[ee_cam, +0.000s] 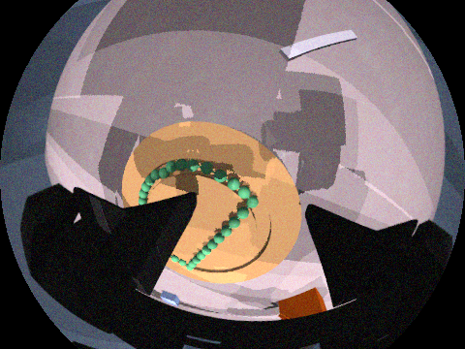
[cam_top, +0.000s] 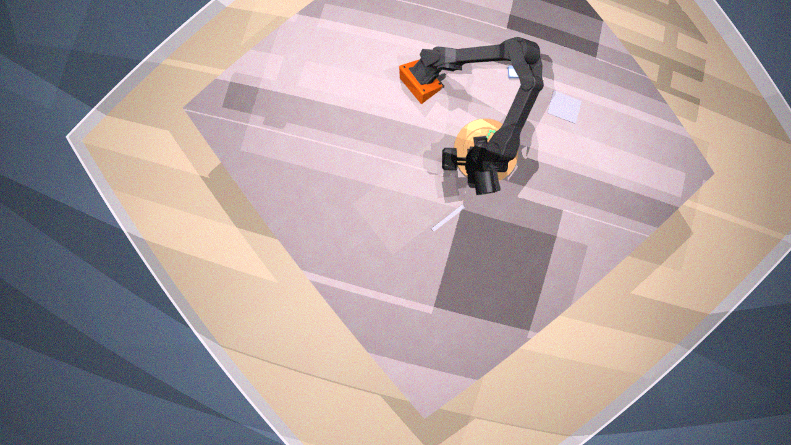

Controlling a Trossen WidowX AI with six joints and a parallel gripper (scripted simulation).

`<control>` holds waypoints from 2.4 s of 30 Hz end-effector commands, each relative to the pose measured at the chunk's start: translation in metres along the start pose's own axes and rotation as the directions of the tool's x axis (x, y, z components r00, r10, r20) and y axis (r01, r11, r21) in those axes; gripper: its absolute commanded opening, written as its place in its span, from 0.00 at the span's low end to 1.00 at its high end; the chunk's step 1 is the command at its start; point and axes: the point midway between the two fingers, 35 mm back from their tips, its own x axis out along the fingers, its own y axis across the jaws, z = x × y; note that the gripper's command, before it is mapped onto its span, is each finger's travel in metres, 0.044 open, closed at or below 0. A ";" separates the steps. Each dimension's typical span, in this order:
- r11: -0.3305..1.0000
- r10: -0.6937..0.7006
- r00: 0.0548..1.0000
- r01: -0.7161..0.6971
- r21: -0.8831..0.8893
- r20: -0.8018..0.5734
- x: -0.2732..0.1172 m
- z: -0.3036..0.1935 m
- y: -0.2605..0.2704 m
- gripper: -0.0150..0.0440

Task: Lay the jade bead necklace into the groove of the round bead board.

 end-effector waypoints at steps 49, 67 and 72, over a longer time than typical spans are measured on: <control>-0.529 0.001 1.000 -0.002 -0.849 -0.003 -0.033 -0.103 0.061 0.46; -0.532 0.002 1.000 0.003 -0.846 0.002 -0.011 -0.102 0.062 0.46; -0.531 0.002 1.000 0.001 -0.847 0.000 -0.003 -0.102 0.062 0.46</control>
